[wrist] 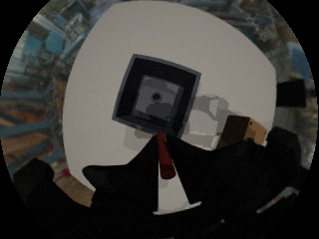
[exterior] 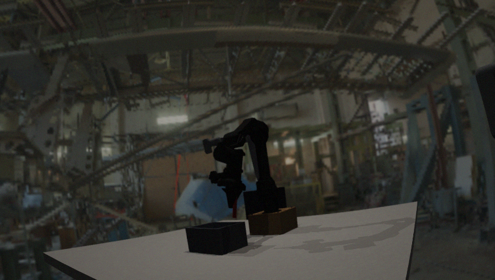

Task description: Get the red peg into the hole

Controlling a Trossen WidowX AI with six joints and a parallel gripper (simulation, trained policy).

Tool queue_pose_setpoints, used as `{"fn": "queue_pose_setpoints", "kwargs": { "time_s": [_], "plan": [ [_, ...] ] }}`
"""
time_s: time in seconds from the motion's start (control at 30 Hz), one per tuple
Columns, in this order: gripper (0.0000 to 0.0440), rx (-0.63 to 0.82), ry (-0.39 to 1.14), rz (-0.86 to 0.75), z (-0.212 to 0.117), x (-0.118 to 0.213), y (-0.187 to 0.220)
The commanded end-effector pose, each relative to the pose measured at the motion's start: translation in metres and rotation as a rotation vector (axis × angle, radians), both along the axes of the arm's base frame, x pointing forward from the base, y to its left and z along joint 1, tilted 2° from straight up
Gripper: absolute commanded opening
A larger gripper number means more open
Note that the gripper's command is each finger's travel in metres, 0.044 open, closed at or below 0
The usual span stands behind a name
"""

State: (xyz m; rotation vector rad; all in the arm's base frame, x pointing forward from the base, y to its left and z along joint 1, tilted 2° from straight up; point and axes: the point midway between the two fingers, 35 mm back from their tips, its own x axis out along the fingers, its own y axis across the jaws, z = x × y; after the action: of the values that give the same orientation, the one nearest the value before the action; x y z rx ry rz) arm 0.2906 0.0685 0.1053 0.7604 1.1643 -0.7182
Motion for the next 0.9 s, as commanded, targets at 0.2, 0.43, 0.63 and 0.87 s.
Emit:
{"fn": "queue_pose_setpoints", "kwargs": {
  "time_s": [0.2, 0.43, 0.63, 0.87],
  "plan": [
    [0.0000, 0.007, 0.001, -0.052, -0.005, 0.024, -0.028],
    [0.0005, 0.019, 0.011, -0.090, -0.014, 0.038, -0.048],
    [0.0007, 0.034, 0.036, -0.111, -0.027, 0.046, -0.059],
    [0.0040, 0.041, 0.079, -0.112, -0.052, 0.052, -0.066]
  ]
}}
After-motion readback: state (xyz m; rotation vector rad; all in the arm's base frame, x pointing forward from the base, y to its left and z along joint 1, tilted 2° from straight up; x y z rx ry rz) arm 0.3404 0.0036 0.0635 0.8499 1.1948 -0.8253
